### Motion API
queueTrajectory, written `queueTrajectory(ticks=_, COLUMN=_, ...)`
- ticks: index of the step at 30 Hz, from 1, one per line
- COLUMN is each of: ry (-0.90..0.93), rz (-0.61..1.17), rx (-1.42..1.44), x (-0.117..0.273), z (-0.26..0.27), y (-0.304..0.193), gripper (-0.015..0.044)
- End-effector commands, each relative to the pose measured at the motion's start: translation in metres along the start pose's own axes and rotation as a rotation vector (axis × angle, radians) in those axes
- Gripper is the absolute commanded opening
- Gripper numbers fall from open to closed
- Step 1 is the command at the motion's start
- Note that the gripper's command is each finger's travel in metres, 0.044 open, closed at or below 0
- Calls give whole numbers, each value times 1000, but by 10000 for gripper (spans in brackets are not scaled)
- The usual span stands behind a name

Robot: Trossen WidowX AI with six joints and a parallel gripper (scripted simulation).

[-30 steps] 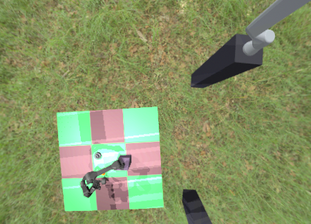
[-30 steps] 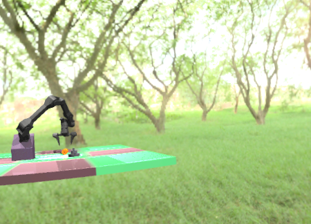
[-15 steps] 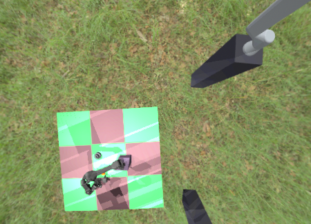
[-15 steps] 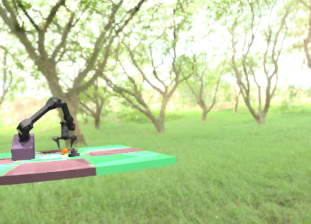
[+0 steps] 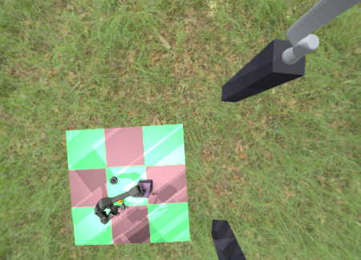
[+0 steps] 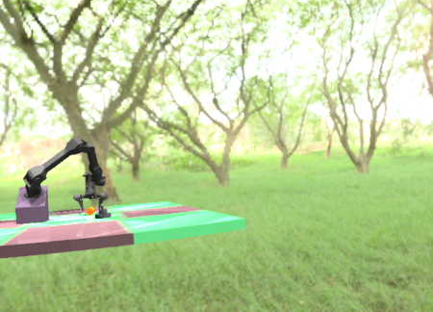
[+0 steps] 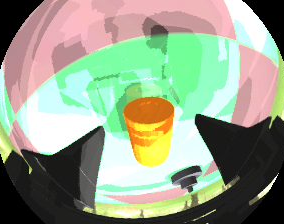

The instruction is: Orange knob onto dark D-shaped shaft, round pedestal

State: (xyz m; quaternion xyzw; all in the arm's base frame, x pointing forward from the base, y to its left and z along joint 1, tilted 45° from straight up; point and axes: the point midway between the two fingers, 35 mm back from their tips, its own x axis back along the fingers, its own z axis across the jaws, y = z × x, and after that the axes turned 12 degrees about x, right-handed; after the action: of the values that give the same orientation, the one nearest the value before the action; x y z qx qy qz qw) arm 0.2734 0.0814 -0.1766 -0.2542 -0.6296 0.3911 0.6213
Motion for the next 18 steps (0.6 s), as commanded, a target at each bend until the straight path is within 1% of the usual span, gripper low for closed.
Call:
queueTrajectory(ticks=1, ry=2, rz=5, rx=5, x=-7, z=2, y=0, gripper=440)
queueTrajectory(ticks=3, ry=2, rz=5, rx=5, x=-8, z=2, y=0, gripper=440)
queueTrajectory(ticks=10, ry=2, rz=5, rx=5, x=-8, z=2, y=0, gripper=256)
queueTrajectory(ticks=11, ry=2, rz=5, rx=5, x=-8, z=2, y=0, gripper=240)
queueTrajectory(ticks=18, ry=2, rz=5, rx=5, x=-8, z=2, y=0, gripper=240)
